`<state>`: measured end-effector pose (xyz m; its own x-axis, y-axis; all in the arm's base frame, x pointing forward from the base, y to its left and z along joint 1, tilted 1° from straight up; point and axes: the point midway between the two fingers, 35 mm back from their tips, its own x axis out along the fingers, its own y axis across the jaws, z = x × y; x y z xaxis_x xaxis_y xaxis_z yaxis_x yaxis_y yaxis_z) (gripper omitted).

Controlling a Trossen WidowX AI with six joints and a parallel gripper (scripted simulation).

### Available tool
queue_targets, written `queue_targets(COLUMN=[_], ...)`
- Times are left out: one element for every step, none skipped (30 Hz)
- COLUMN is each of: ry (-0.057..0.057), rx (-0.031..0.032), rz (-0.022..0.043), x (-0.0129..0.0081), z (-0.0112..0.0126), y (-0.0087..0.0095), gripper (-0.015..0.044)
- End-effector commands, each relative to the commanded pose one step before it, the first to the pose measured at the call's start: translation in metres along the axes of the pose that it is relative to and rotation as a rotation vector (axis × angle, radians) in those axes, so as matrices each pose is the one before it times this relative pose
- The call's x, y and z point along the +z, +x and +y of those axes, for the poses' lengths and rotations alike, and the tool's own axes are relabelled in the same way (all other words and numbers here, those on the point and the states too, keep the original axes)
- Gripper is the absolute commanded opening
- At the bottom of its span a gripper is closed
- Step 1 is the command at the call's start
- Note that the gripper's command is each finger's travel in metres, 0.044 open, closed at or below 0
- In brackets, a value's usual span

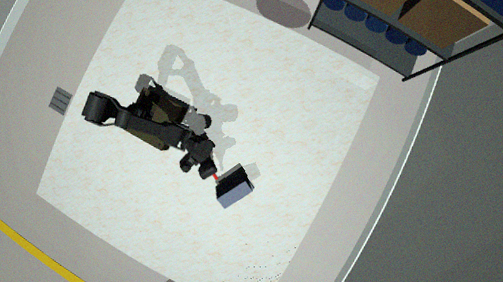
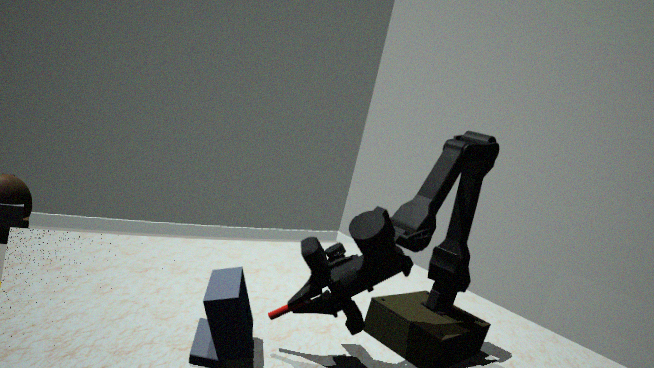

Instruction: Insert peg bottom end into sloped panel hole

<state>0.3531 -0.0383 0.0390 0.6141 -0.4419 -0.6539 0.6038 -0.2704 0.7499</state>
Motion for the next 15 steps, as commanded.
queue_targets(ry=[-0.0198, -0.004, -0.004, -0.0039, -0.0039, -0.0039, -0.0038, -0.0038, -0.0038, -0.0037, -0.0037, -0.0036, -0.0036, -0.0036, -0.0035], rx=[0.02694, 0.00626, 0.00625, 0.00624, 0.00623, 0.00622, 0.0062, 0.00619, 0.00618, 0.00617, 0.00616, 0.00615, 0.00613, 0.00612, 0.00611], rz=[0.00061, 0.00108, 0.00107, 0.00105, 0.00104, 0.00103, 0.00101, 0.001, 0.00098, 0.00097, 0.00095, 0.00094, 0.00092, 0.00091, 0.00089], x=[-0.00185, -0.00065, -0.00065, -0.00064, -0.00063, -0.00062, -0.00061, -0.00061, -0.0006, -0.00059, -0.00058, -0.00057, -0.00056, -0.00056, -0.00055], z=[-0.00005, -0.00016, -0.00015, -0.00015, -0.00014, -0.00014, -0.00013, -0.00013, -0.00012, -0.00012, -0.00011, -0.00011, -0.0001, -0.0001, -0.00009], y=[-0.00261, -0.00068, -0.00069, -0.0007, -0.00071, -0.00072, -0.00073, -0.00074, -0.00075, -0.00077, -0.00078, -0.00079, -0.0008, -0.00081, -0.00082], gripper=[0.0, 0.0, 0.0, 0.0, 0.0, 0.0, 0.0, 0.0, 0.0, 0.0, 0.0, 0.0, 0.0, 0.0, 0.0])
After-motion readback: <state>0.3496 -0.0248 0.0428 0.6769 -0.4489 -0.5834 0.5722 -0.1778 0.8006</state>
